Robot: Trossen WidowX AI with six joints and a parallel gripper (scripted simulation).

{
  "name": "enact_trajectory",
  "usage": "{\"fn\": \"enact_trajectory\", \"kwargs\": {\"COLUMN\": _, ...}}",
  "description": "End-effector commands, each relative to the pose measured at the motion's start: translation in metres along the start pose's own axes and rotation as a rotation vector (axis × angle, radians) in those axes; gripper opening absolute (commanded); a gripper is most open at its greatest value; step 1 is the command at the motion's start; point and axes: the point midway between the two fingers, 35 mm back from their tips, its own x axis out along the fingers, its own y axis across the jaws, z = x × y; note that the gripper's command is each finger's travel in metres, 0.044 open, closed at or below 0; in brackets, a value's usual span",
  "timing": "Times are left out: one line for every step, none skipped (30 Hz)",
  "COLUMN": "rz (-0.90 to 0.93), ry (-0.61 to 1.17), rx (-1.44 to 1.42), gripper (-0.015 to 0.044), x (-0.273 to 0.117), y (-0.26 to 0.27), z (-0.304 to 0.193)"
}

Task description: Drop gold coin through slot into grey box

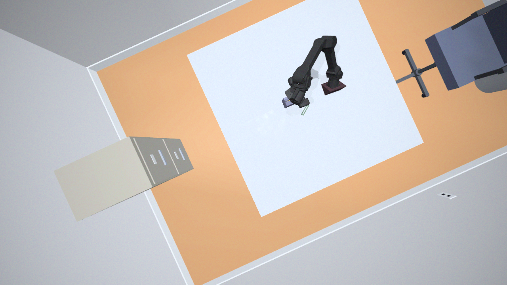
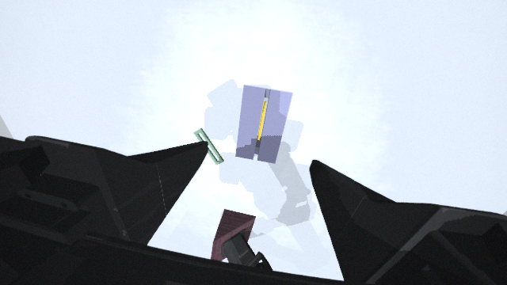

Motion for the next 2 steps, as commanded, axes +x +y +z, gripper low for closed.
{"fn": "enact_trajectory", "kwargs": {"rz": 0.002, "ry": 0.007, "rx": 0.006, "gripper": 0.044, "x": -0.0029, "y": -0.0008, "z": -0.0006}}
{"fn": "enact_trajectory", "kwargs": {"rz": 0.002, "ry": 0.007, "rx": 0.006, "gripper": 0.044, "x": -0.0029, "y": -0.0008, "z": -0.0006}}
